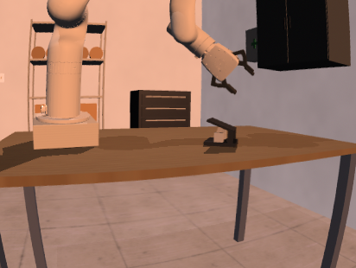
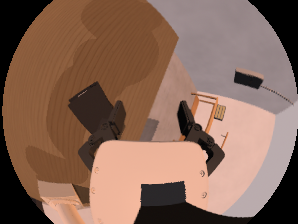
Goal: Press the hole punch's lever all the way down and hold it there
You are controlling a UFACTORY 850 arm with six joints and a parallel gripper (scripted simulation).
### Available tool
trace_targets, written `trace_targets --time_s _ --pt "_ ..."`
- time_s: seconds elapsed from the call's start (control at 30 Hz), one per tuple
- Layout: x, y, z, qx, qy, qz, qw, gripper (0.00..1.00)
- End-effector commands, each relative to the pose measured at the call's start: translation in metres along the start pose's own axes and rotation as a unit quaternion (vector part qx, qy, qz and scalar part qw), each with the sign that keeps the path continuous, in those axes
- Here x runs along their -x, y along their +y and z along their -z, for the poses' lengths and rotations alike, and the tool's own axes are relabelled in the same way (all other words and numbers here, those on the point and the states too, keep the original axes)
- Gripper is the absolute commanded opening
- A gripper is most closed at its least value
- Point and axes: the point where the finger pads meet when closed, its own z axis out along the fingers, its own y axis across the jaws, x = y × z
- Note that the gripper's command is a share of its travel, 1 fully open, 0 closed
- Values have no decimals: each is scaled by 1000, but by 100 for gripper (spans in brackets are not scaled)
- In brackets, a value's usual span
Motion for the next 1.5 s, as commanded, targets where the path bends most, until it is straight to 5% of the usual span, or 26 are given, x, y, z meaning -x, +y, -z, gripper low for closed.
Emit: trace_targets --time_s 0.0,0.53,0.57,0.77,1.03,1.1,1.13,1.23,1.47 --pt "-15 -16 -5 -50 21 63 997 100" --pt "-38 -63 0 -170 85 267 945 100" --pt "-39 -71 3 -192 98 309 926 100" --pt "-37 -85 10 -230 120 388 884 100" --pt "-27 -99 21 -282 150 502 804 100" --pt "-27 -99 21 -282 150 502 804 100" --pt "-21 -102 25 -298 159 540 771 100" --pt "-16 -103 28 -310 166 568 744 100" --pt "4 -103 38 -347 182 653 649 100"
